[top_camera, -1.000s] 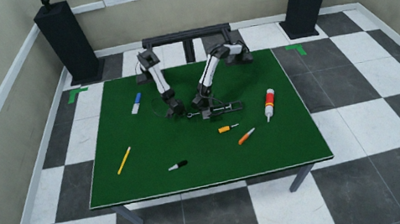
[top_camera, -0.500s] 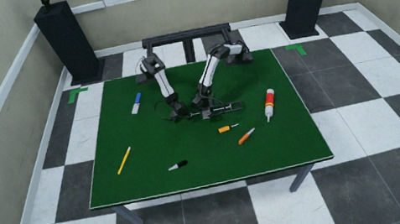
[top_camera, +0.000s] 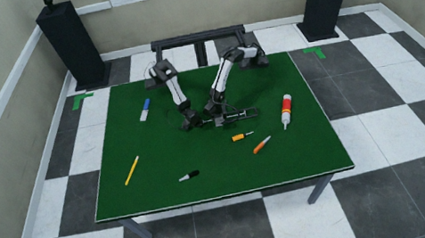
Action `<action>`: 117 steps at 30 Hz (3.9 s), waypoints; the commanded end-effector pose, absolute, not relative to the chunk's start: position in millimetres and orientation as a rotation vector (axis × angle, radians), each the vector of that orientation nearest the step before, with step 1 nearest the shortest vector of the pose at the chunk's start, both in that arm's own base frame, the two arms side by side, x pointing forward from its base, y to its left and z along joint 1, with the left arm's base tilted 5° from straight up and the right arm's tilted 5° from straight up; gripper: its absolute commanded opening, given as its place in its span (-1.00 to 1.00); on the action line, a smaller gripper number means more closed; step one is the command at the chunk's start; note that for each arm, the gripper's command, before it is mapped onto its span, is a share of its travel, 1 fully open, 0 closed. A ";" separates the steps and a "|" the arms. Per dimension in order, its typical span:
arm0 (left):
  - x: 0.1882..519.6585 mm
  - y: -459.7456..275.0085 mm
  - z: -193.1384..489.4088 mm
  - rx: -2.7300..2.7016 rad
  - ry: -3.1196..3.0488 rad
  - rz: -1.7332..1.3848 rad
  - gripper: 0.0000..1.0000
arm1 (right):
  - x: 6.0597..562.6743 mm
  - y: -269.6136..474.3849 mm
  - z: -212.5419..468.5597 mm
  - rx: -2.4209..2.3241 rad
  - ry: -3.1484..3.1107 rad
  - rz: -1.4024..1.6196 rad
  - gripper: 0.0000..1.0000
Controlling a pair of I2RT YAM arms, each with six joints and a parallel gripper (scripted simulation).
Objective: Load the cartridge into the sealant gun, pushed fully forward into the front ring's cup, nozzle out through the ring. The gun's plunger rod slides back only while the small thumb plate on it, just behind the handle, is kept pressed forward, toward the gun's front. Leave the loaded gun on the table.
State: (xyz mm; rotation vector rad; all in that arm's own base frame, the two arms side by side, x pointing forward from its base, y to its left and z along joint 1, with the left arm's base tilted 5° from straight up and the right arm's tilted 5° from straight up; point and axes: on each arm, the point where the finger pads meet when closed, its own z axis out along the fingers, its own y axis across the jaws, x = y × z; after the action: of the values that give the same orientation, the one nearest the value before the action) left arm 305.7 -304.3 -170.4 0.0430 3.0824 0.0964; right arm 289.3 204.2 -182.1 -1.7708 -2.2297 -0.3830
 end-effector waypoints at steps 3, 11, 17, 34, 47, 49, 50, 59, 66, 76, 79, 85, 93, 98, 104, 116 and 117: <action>308.5 -314.5 -159.1 0.052 3.060 0.058 -0.98 | 305.4 207.7 -168.6 -1.780 -2.239 -0.433 0.23; 308.5 -314.5 -159.1 0.053 3.060 0.058 -0.98 | 287.0 201.8 -179.4 -1.771 -2.229 -0.371 -1.00; 309.1 -313.9 -159.0 0.063 3.056 0.064 -0.98 | 287.0 202.4 -179.1 -1.767 -2.229 -0.374 -1.00; 309.1 -313.9 -159.0 0.063 3.056 0.064 -0.98 | 287.0 202.4 -179.1 -1.767 -2.229 -0.374 -1.00; 309.2 -304.5 -139.2 0.047 3.063 0.101 -0.98 | 290.9 216.2 -147.1 -1.746 -2.232 -0.420 -1.00; 308.5 -304.3 -140.6 0.050 3.061 0.094 -0.98 | 293.9 218.5 -146.5 -1.750 -2.236 -0.431 -1.00; 306.0 -305.8 -140.9 0.061 3.062 0.095 -0.98 | 292.3 218.2 -147.1 -1.749 -2.236 -0.428 -1.00; 306.6 -298.8 -147.4 0.045 3.068 0.105 -0.98 | 301.7 225.0 -142.5 -1.749 -2.243 -0.465 -1.00; 304.6 -294.9 -151.9 0.046 3.075 0.118 -0.98 | 302.2 227.1 -145.0 -1.747 -2.244 -0.461 -1.00; 304.0 -295.5 -150.3 0.045 3.072 0.113 -0.98 | 296.6 225.4 -154.6 -1.748 -2.236 -0.429 -1.00; 303.7 -300.6 -151.9 0.048 3.069 0.107 -0.98 | 296.6 225.8 -156.4 -1.748 -2.236 -0.427 -1.00; 302.4 -300.0 -163.9 0.051 3.075 0.162 -0.98 | 295.1 225.8 -159.0 -1.748 -2.235 -0.419 -1.00; 314.8 -312.2 -133.6 0.052 3.046 0.035 -0.98 | 293.5 192.2 -152.9 -1.789 -2.272 -0.387 -1.00; 315.2 -310.4 -135.2 0.047 3.048 0.040 -0.98 | 290.0 175.2 -157.7 -1.795 -2.280 -0.363 -1.00; 315.7 -310.9 -134.0 0.047 3.046 0.037 -0.98 | 285.0 163.6 -162.9 -1.791 -2.278 -0.351 -1.00; 316.6 -310.5 -133.6 0.044 3.046 0.035 -0.98 | 275.3 132.8 -169.0 -1.797 -2.259 -0.320 -1.00; 316.6 -310.5 -133.6 0.044 3.046 0.036 -0.98 | 277.9 131.6 -166.1 -1.797 -2.264 -0.333 -1.00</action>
State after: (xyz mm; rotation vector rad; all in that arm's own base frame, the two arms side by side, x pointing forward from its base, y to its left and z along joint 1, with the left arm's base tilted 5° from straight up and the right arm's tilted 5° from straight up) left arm 308.3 -315.7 -157.8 0.0414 3.0671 0.0080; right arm 292.5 163.1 -159.8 -1.7526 -2.2397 -0.4726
